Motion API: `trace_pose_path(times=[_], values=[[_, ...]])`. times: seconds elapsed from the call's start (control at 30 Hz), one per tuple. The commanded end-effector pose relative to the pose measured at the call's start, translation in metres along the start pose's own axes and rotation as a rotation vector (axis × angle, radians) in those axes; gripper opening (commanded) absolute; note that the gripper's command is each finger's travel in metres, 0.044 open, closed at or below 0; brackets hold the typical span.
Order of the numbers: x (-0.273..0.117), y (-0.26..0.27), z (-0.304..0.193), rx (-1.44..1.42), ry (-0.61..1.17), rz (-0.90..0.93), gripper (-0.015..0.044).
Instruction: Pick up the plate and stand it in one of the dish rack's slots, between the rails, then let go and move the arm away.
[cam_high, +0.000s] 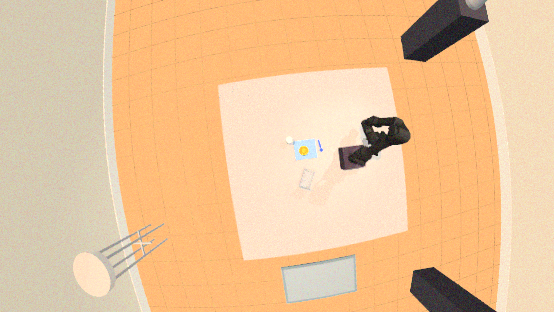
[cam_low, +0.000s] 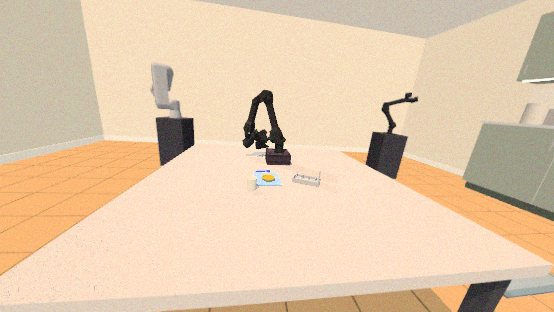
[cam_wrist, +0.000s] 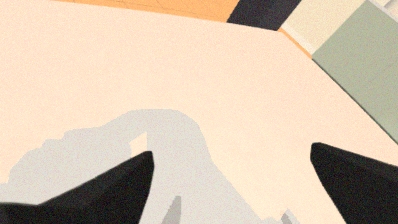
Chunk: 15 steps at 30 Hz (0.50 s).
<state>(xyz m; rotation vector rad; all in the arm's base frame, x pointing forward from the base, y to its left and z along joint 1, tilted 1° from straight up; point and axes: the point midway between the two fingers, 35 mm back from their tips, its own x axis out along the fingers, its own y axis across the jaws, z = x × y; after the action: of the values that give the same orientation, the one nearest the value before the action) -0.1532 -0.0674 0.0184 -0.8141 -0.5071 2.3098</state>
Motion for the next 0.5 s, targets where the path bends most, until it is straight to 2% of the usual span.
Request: trace_pose_path(times=[0.0, 0.47], values=[[0.000, 0.000, 0.000, -0.003, 0.000, 0.002, 0.0400], [-0.041, 0.028, -0.015, -0.256, 0.000, 0.167, 0.0400]])
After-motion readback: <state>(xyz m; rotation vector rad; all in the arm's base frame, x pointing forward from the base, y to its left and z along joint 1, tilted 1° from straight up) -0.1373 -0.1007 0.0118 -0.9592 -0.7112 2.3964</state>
